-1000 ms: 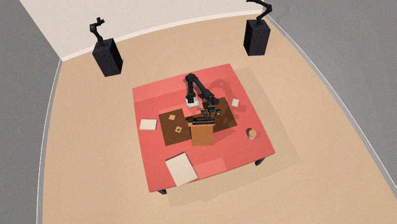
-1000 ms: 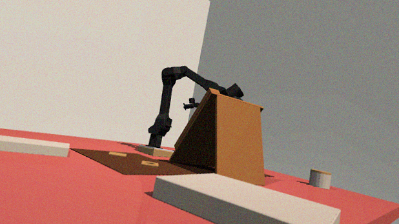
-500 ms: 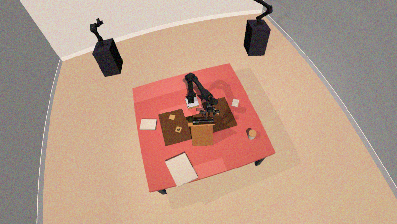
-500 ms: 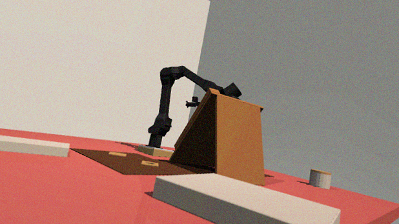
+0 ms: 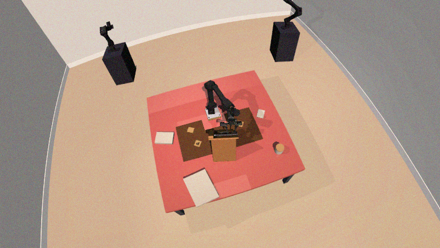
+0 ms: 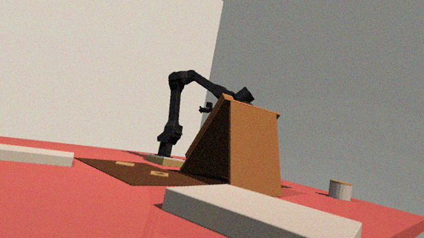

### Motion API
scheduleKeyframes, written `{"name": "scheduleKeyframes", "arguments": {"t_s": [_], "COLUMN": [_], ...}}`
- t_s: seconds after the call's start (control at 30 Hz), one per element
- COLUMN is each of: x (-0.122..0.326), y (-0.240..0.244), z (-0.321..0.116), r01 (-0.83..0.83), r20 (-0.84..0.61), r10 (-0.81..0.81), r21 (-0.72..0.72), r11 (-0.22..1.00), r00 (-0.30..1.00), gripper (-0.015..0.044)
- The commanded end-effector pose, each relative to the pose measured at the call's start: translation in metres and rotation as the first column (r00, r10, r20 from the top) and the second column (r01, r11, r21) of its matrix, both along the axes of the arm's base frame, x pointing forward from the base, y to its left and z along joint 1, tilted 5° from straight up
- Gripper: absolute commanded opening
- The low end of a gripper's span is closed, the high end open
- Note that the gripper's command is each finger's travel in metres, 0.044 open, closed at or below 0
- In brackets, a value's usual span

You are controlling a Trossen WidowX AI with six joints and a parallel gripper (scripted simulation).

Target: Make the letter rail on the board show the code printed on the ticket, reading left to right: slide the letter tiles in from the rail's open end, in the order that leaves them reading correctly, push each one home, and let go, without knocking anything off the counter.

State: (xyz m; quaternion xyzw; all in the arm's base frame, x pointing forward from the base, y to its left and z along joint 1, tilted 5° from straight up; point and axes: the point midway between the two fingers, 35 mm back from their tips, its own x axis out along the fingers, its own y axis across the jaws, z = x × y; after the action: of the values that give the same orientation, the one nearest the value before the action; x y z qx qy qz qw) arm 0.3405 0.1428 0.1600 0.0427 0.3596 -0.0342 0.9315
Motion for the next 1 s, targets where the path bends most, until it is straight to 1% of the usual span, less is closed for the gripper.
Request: {"name": "scheduleKeyframes", "arguments": {"t_s": [0.0,0.97], "x": [-0.002,-0.004], "y": [-0.004,-0.026], "z": [-0.002,-0.003], "r01": [-0.006,-0.006], "r20": [-0.005,-0.005], "r10": [0.006,0.006], "r21": [0.000,-0.002], "r11": [1.000,1.000], "r00": [1.000,1.000], "gripper": [0.0000,0.0000]}}
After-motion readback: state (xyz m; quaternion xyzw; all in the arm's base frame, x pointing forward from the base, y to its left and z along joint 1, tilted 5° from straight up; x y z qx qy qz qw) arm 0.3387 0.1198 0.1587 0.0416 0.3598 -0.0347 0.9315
